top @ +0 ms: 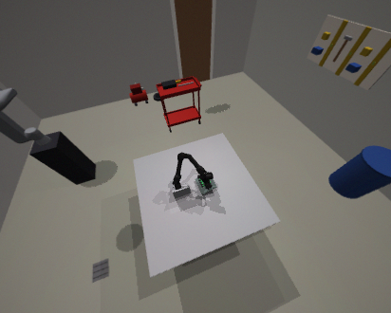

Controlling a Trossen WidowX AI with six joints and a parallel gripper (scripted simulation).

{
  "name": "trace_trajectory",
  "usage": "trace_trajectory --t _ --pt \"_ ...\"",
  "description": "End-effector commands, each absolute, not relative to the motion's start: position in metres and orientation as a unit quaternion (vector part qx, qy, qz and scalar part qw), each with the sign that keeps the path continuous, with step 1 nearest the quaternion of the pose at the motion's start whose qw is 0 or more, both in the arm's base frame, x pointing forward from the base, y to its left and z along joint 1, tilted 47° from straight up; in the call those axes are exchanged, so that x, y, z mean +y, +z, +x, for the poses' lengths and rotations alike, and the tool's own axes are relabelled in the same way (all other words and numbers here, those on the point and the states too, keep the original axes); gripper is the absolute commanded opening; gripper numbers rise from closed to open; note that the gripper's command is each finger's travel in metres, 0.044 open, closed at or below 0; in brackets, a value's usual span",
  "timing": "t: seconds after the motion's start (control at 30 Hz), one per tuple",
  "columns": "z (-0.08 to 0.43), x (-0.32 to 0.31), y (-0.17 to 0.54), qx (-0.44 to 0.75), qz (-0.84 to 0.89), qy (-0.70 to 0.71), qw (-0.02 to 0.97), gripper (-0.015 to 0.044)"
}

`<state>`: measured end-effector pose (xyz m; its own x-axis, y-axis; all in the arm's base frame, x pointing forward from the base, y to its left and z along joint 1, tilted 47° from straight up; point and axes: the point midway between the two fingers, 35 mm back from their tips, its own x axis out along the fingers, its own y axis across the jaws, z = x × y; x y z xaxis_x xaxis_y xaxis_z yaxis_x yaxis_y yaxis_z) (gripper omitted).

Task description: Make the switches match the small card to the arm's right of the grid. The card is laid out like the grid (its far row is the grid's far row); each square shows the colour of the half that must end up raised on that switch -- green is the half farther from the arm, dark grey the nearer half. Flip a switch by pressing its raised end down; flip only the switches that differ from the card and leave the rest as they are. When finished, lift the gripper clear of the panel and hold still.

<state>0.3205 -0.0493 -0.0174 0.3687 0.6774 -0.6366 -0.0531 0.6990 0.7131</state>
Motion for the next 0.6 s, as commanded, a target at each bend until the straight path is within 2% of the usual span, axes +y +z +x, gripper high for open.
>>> trace_trajectory --t 0.0,0.57 --pt "0.3207 -0.0480 -0.0177 0.509 0.310 0.238 0.767 0.0000" --pt "0.3215 -0.0465 -0.0191 0.509 0.310 0.238 0.767 0.0000"
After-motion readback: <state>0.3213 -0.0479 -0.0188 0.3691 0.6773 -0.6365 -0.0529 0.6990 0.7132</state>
